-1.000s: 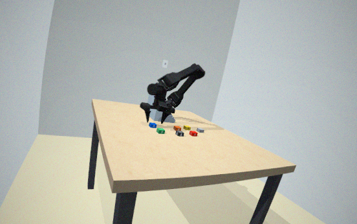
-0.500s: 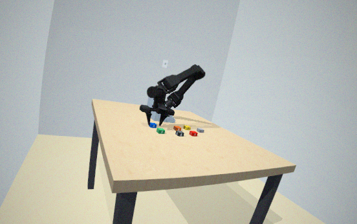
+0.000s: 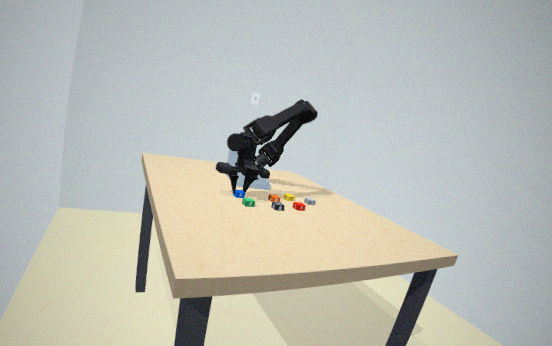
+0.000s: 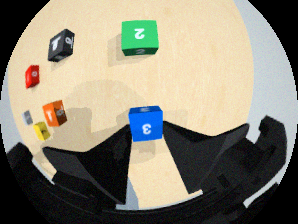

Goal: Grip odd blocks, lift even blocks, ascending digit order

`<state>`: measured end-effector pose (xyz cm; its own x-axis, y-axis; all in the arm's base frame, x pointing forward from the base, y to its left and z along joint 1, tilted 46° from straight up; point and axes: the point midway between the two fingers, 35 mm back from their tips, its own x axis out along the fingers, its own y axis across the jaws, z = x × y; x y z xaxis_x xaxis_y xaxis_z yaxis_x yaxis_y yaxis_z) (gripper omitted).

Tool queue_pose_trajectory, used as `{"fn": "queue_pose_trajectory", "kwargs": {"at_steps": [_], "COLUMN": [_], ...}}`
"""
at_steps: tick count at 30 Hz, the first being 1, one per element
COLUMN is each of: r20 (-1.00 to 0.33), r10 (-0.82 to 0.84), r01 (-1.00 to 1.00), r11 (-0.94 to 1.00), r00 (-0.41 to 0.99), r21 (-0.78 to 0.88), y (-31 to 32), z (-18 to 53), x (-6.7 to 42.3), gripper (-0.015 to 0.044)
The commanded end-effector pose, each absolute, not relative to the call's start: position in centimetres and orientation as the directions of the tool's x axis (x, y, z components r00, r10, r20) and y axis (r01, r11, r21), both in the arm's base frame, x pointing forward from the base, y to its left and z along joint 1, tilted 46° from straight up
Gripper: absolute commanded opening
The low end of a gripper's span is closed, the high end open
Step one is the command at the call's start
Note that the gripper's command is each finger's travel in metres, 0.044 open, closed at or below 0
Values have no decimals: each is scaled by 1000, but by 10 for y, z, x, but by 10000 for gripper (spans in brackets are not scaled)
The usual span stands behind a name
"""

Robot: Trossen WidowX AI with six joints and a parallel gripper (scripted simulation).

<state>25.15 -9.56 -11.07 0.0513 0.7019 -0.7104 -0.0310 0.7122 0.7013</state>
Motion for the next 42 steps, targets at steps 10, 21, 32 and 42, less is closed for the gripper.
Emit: {"fn": "queue_pose_trajectory", "kwargs": {"at_steps": [10,21,32,42], "r20": [-708,-708,-709,-711], "r10": [704,704,703,701], "r01": [-26,-26,-25,-24], "r11": [710,710,711,713], "r00": [55,55,55,53], "r21": [704,704,703,701], "y": [-95,-95,-121,-179], "z": [-111,-111,-85,-28], "x": [252,252,250,245], "gripper": [120,400,400,164]}}
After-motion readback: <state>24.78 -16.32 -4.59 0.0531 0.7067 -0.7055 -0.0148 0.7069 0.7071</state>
